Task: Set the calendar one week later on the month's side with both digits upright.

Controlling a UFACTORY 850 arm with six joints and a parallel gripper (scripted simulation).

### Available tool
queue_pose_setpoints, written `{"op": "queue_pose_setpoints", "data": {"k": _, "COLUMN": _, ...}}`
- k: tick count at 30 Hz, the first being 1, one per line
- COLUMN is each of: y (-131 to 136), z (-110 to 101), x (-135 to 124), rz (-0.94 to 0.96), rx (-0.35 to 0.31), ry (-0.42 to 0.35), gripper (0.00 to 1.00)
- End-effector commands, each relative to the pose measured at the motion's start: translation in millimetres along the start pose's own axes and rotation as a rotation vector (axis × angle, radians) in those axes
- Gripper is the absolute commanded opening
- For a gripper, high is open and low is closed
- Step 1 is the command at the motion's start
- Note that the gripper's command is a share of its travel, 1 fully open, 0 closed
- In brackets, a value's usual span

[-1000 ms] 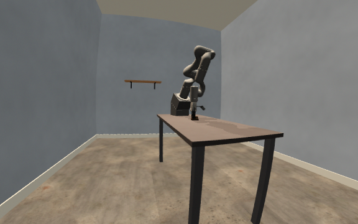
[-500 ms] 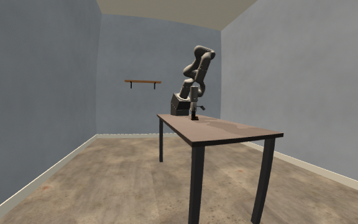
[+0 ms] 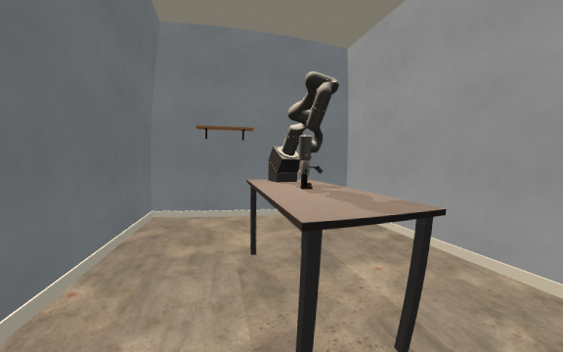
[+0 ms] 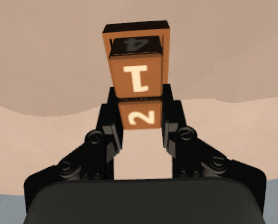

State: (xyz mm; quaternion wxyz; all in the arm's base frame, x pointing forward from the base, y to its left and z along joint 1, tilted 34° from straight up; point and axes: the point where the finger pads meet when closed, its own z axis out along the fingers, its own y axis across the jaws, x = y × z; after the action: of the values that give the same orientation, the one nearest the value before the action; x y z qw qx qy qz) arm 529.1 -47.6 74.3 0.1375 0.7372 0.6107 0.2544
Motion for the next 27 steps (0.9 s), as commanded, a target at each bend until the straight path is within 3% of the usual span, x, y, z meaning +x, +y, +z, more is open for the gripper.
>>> {"op": "queue_pose_setpoints", "data": {"k": 1, "y": 0.4, "z": -0.2, "x": 0.0, "rz": 0.0, "rx": -0.001, "ry": 0.0, "gripper": 0.31}}
{"op": "queue_pose_setpoints", "data": {"k": 11, "y": 0.4, "z": -0.2, "x": 0.0, "rz": 0.0, "rx": -0.001, "ry": 0.0, "gripper": 0.47}}
{"op": "queue_pose_setpoints", "data": {"k": 27, "y": 0.4, "z": -5.7, "x": 0.0, "rz": 0.0, "rx": -0.001, "ry": 0.0, "gripper": 0.47}}
